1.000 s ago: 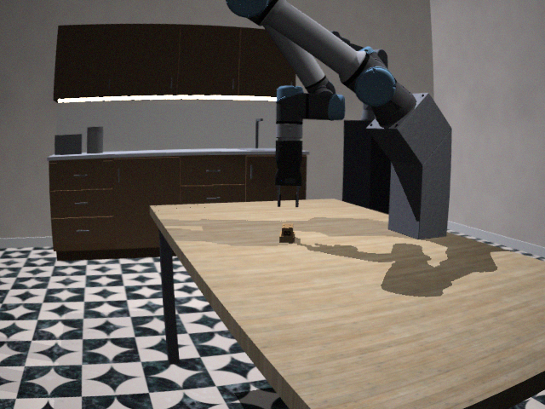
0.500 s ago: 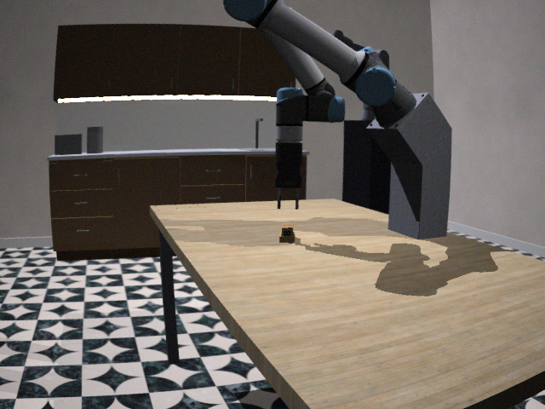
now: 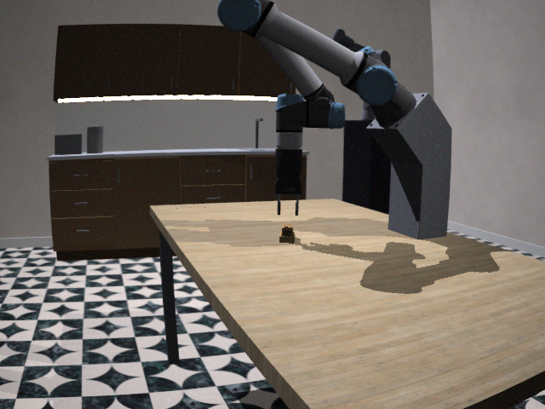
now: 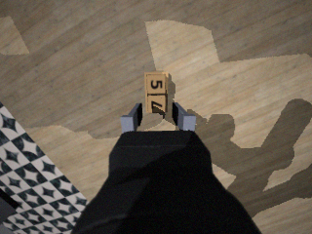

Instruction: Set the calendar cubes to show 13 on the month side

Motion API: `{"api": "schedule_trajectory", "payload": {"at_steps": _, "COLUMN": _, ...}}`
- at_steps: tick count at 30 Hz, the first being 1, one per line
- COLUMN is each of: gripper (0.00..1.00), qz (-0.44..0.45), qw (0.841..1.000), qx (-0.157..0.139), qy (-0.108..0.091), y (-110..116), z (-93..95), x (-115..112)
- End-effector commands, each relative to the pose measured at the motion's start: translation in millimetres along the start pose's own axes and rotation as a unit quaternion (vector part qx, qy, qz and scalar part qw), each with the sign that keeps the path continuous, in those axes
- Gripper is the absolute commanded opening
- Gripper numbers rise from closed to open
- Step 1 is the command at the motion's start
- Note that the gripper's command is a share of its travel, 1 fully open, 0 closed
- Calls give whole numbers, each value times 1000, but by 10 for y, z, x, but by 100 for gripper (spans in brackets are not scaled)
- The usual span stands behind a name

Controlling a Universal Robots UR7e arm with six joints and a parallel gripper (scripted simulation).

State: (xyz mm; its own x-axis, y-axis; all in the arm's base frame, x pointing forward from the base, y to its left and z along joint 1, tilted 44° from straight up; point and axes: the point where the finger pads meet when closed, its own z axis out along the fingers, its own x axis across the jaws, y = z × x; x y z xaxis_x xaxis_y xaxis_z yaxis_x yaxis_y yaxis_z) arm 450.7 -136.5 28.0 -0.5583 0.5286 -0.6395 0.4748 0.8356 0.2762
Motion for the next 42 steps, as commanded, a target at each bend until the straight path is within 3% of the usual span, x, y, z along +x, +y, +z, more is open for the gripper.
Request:
{"api": "schedule_trajectory", "payload": {"at_steps": 1, "gripper": 90, "qz": 0, "qw": 1000, "qx": 0, "qy": 0, "y": 1, "z": 75, "x": -2}}
{"api": "schedule_trajectory", "payload": {"at_steps": 19, "gripper": 90, "qz": 0, "qw": 1000, "qx": 0, "qy": 0, "y": 0, "z": 262, "x": -1}}
{"api": "schedule_trajectory", "payload": {"at_steps": 42, "gripper": 90, "qz": 0, "qw": 1000, "qx": 0, "qy": 0, "y": 0, "z": 278, "x": -1}}
